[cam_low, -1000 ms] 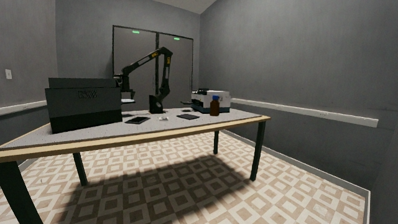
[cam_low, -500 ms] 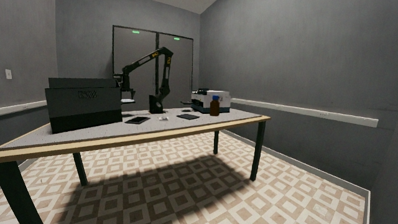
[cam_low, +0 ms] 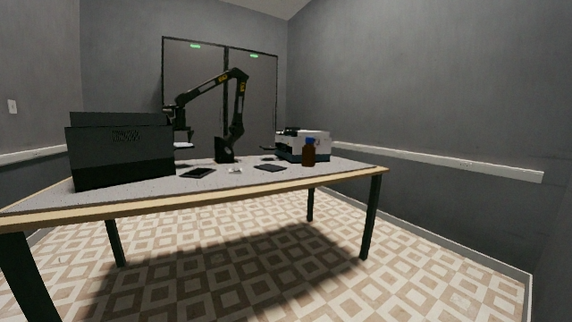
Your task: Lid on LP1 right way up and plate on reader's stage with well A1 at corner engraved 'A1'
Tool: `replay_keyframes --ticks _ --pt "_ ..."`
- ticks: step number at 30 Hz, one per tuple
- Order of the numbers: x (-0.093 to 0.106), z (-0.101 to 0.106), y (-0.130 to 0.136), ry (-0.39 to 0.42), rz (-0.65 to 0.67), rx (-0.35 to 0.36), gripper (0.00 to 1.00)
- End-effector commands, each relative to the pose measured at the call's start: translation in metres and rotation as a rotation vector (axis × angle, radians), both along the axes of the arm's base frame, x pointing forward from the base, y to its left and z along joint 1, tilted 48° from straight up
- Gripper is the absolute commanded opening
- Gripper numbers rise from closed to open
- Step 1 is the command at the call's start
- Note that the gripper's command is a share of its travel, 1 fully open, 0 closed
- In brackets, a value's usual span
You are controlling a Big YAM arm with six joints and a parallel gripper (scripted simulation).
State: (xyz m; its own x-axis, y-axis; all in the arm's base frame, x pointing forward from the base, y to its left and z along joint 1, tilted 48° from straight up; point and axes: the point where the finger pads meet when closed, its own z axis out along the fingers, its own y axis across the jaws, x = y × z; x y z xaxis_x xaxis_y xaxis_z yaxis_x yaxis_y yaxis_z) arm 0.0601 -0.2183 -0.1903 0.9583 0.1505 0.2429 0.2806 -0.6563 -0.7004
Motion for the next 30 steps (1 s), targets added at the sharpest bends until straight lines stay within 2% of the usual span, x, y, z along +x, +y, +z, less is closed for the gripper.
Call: replay_keyframes --ticks 1,4,11,24,30 --pt "0.0 0.003 -0.032 0.003 -0.021 -0.055 1.0" --pt "-0.001 0.005 -0.028 0.004 -0.023 -0.045 1.0" --pt "0.002 0.01 -0.034 -0.003 -0.005 -0.051 1.0" --pt "0.005 -0.003 -0.036 -0.016 0.017 -0.062 1.0" --pt "0.005 0.005 -0.039 -0.014 0.017 -0.054 1.0"
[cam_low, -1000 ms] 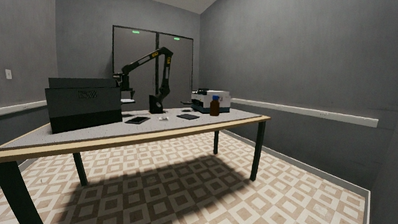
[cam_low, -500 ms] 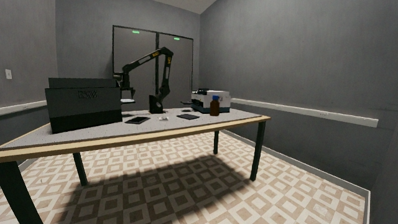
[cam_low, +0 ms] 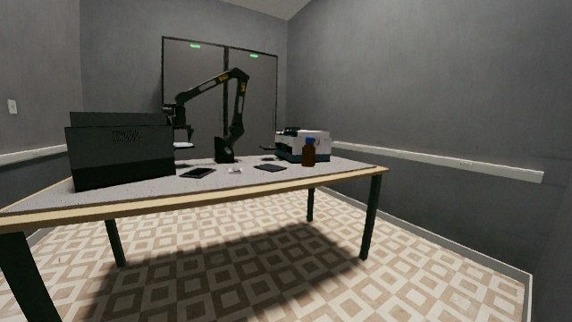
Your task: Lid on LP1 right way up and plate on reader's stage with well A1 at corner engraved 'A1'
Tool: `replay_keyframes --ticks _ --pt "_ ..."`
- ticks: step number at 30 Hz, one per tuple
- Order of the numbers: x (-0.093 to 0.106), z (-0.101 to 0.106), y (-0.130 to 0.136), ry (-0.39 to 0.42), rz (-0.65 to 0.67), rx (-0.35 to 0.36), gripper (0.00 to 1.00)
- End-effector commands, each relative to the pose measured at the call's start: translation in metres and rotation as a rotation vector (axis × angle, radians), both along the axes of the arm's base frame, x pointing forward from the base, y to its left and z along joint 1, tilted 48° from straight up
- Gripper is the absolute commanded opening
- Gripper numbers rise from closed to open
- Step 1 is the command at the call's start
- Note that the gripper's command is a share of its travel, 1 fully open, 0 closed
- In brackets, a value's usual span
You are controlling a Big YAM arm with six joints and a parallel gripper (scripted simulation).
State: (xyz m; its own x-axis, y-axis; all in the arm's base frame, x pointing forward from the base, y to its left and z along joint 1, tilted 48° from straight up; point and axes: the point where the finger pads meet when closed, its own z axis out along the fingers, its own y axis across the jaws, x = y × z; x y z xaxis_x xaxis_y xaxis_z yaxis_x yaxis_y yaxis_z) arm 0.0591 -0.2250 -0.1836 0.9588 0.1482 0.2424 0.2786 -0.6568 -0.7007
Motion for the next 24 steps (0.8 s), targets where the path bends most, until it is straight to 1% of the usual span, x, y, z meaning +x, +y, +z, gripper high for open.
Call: replay_keyframes --ticks 1,4,13,17,20,21,24 --pt "0.006 0.0 -0.031 -0.015 0.019 -0.053 1.0" --pt "0.006 0.001 -0.03 -0.014 0.019 -0.053 1.0" --pt "0.002 0.009 -0.041 -0.016 0.002 -0.065 1.0" --pt "0.001 0.003 -0.042 -0.016 -0.002 -0.066 1.0" --pt "0.0 0.002 -0.041 -0.016 -0.003 -0.062 1.0" --pt "0.0 0.003 -0.036 -0.014 -0.004 -0.05 1.0" --pt "-0.001 0.014 -0.048 -0.015 -0.005 -0.057 1.0"
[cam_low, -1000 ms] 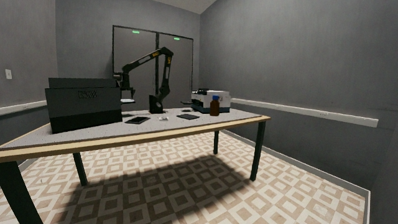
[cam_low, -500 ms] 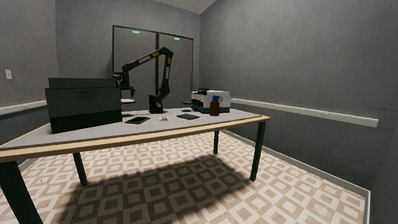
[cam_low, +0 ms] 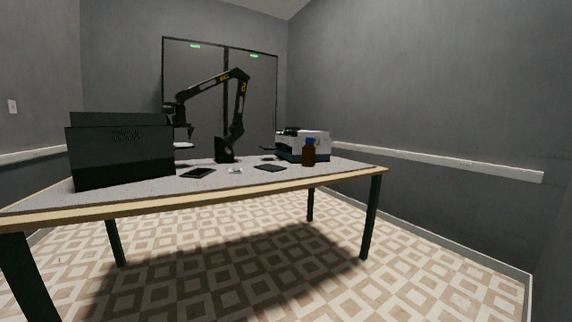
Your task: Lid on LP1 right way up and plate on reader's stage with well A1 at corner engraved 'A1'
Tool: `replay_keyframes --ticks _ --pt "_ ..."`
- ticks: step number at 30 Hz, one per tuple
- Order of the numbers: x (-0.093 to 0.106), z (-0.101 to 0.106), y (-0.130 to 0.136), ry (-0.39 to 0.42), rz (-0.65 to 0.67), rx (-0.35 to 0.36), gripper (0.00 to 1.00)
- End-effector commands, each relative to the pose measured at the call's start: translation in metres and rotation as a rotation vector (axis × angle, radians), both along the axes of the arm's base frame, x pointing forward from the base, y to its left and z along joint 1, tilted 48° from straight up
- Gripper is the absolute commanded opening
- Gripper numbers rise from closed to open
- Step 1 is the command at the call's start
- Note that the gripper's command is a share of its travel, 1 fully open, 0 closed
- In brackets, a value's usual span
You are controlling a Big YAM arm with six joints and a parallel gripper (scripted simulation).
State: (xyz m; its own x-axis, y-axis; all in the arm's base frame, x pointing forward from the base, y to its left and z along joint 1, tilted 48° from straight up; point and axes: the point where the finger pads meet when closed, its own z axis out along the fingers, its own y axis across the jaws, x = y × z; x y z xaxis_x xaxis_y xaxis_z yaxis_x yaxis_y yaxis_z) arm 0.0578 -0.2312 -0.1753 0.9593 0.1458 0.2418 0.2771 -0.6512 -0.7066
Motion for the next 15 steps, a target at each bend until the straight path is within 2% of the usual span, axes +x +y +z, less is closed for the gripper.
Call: replay_keyframes --ticks 1,8,15 --pt "0.0 0.01 -0.046 -0.018 -0.005 -0.071 1.0" --pt "0.003 0.027 -0.066 -0.02 0.008 -0.082 1.0" --pt "-0.001 0.03 -0.06 -0.009 -0.005 -0.043 1.0"
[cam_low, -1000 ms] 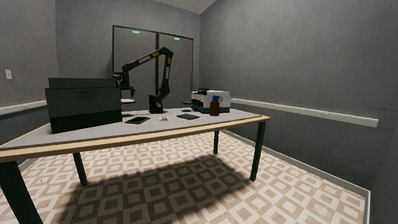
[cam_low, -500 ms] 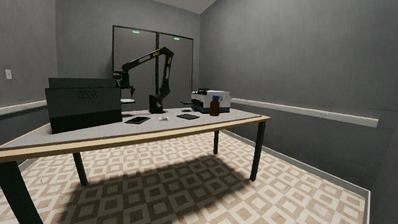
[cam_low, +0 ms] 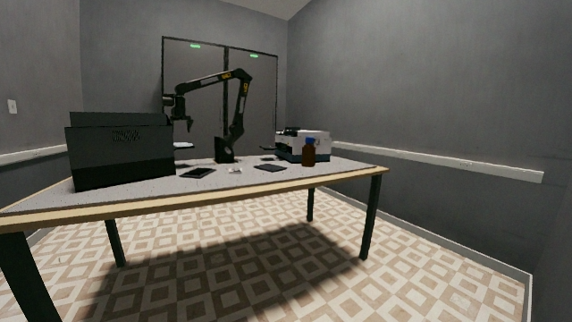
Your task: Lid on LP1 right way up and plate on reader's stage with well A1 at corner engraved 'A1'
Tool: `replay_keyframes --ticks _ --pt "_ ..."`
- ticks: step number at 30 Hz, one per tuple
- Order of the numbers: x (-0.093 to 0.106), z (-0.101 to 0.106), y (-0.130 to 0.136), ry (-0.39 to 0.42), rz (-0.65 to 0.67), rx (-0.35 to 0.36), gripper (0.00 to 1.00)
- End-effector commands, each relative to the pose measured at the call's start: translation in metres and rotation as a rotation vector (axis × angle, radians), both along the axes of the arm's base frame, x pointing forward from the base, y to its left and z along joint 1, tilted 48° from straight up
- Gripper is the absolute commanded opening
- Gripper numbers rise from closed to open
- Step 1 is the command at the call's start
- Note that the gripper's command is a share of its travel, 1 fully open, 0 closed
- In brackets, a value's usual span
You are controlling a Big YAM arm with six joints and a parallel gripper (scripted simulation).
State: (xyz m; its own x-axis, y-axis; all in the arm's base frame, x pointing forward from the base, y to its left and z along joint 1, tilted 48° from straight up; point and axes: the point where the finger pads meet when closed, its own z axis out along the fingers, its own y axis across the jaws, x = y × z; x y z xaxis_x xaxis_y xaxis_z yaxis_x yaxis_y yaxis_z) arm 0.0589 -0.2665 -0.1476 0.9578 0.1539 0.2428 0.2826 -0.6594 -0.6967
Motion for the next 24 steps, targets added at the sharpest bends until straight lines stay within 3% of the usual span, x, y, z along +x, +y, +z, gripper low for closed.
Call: replay_keyframes --ticks 1,11,19,24 --pt "-0.003 0.004 -0.024 -0.005 -0.011 -0.022 1.0" --pt "0.001 0.032 -0.061 -0.016 0.005 -0.067 1.0" --pt "0.006 0.016 -0.038 -0.003 0.01 -0.029 1.0" --pt "0.0 0.014 -0.033 0.005 -0.017 -0.029 1.0"
